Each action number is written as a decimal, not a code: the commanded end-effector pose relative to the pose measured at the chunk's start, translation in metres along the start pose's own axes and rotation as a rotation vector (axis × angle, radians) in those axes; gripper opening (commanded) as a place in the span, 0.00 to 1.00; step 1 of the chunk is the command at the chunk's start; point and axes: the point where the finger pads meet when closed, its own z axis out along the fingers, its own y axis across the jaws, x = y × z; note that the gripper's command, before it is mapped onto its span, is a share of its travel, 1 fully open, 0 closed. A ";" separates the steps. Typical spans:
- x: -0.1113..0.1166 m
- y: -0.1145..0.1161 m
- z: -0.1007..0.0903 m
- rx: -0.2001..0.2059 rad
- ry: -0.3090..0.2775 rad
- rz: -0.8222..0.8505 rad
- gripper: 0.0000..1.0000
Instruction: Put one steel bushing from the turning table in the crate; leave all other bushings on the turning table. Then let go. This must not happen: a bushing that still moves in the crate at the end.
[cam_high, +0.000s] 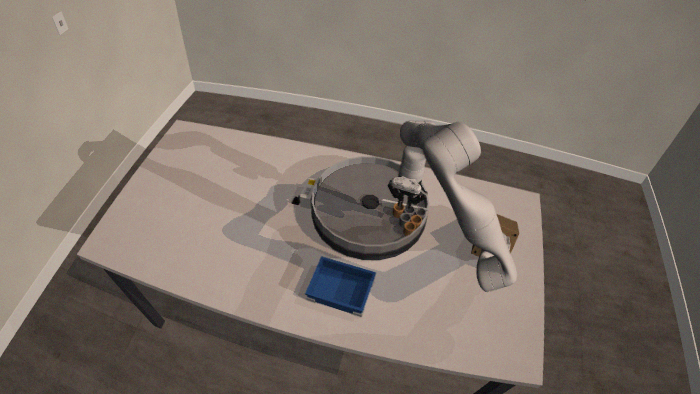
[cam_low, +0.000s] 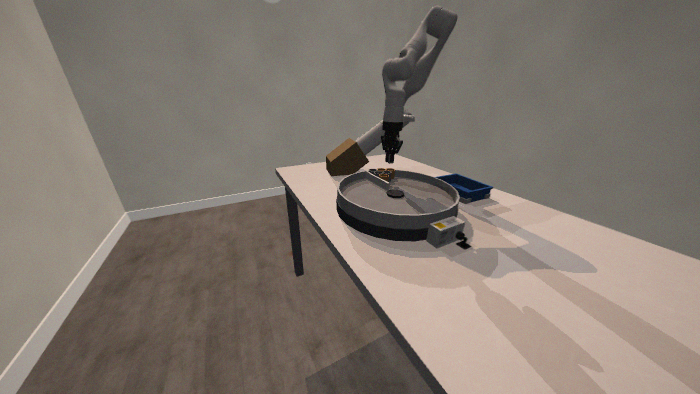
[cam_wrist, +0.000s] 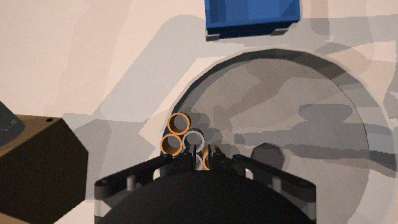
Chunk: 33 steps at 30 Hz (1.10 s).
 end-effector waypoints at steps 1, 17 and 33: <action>0.001 -0.002 0.009 0.005 0.005 0.001 0.18; 0.001 -0.002 0.020 0.005 0.005 0.001 0.18; 0.001 -0.002 0.032 0.005 0.005 0.001 0.18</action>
